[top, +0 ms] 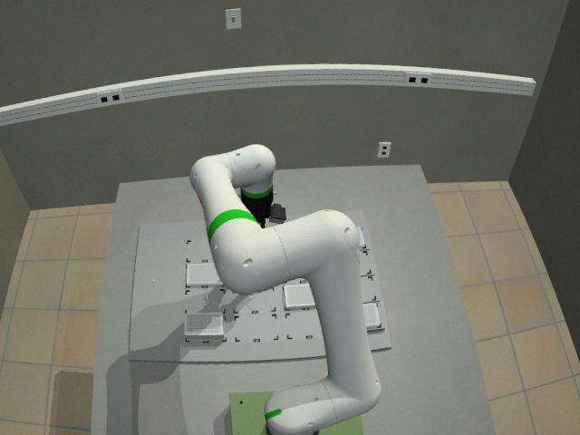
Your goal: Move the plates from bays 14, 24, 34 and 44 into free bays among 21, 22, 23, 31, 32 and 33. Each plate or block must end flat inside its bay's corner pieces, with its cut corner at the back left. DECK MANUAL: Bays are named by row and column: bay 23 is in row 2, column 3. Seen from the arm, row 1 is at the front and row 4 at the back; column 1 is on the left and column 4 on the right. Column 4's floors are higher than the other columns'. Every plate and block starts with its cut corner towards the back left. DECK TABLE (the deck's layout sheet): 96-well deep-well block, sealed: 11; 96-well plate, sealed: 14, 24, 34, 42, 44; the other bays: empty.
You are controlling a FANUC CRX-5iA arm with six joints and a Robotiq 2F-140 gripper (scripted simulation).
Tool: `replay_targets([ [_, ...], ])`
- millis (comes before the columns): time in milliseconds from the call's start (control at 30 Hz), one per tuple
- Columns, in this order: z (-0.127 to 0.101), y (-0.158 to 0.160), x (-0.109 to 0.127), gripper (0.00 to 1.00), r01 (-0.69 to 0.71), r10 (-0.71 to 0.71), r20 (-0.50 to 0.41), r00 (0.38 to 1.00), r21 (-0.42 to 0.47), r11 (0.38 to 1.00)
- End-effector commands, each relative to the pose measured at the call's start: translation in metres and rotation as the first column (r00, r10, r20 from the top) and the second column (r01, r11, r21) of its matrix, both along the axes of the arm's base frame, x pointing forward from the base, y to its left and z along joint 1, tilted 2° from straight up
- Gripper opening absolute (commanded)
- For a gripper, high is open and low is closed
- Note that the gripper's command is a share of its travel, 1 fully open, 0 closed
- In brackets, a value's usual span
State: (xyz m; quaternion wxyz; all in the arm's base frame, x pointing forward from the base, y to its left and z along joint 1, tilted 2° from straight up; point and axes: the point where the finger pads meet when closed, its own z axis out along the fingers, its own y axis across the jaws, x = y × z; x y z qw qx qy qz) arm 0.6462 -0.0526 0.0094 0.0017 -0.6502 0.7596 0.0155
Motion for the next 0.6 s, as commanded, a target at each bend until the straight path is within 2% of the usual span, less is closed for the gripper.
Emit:
replay_targets([
  [0, 0.001, -0.009, 0.002, 0.7, 0.0, 0.0, 0.002, 1.0, 0.0, 1.0],
  [500, 0.0, -0.069, 0.005, 0.7, 0.0, 0.0, 0.002, 1.0, 0.0, 1.0],
  [567, 0.0, -0.069, 0.005, 0.7, 0.0, 0.0, 0.002, 1.0, 0.0, 1.0],
])
